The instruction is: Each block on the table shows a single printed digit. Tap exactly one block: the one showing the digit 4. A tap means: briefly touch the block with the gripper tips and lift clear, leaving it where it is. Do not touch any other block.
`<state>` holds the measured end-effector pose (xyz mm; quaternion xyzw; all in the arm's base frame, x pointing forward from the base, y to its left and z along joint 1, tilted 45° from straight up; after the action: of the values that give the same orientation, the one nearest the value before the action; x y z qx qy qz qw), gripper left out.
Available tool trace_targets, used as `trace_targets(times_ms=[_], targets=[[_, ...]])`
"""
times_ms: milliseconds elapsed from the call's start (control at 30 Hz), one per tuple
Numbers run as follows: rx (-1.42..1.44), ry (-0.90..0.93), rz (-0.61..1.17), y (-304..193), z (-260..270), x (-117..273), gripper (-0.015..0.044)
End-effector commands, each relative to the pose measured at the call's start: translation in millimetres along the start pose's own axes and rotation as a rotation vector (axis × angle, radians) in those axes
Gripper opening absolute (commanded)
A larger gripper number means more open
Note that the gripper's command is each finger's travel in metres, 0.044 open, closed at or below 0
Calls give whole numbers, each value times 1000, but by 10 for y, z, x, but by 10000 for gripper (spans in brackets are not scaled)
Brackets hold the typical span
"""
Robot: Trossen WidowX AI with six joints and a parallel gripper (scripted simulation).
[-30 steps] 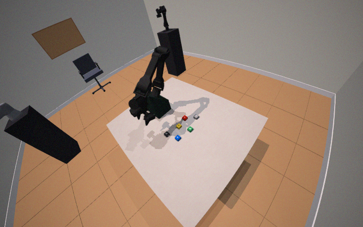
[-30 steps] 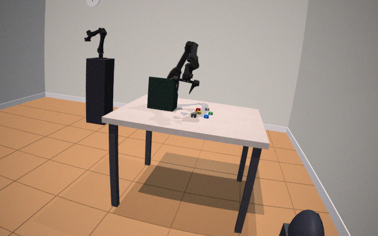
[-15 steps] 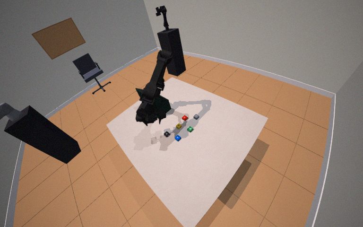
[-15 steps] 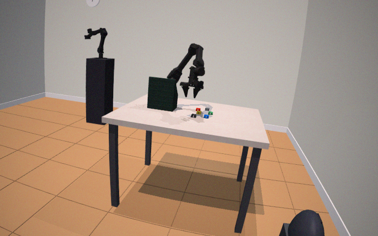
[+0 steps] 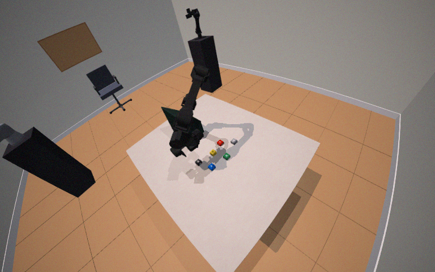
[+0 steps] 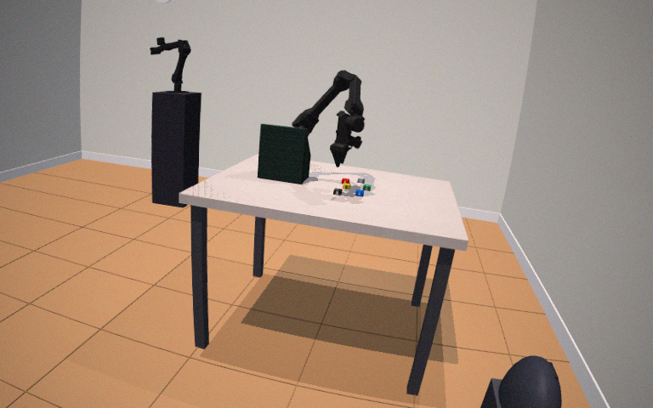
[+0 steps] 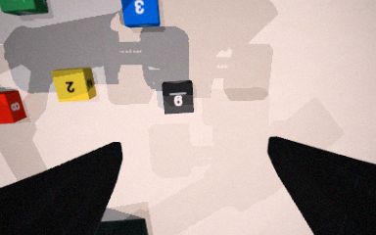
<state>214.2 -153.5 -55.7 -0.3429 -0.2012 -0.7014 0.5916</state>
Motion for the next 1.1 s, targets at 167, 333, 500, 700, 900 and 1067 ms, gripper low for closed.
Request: trace_targets(times_ms=[167,333,500,700,900,1067], targets=[[39,11,-2,28,10,-5,400],[39,11,-2,28,10,-5,400],[39,11,-2,28,10,-5,400],[38,9,-3,39,102,4,400],[37,12,-3,1,919,14,400],[38,17,0,-45,1109,1,400]])
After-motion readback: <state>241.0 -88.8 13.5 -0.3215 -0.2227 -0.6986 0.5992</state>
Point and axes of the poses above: the point midway between the two fingers, 35 mm back from their tips, its own x axis back along the fingers, its own z axis across the jaws, y = z × x, the point moved 8 cm from there along x, back along the fingers, and after that the axes turned 9 degrees about -x, right-handed, at the moved point
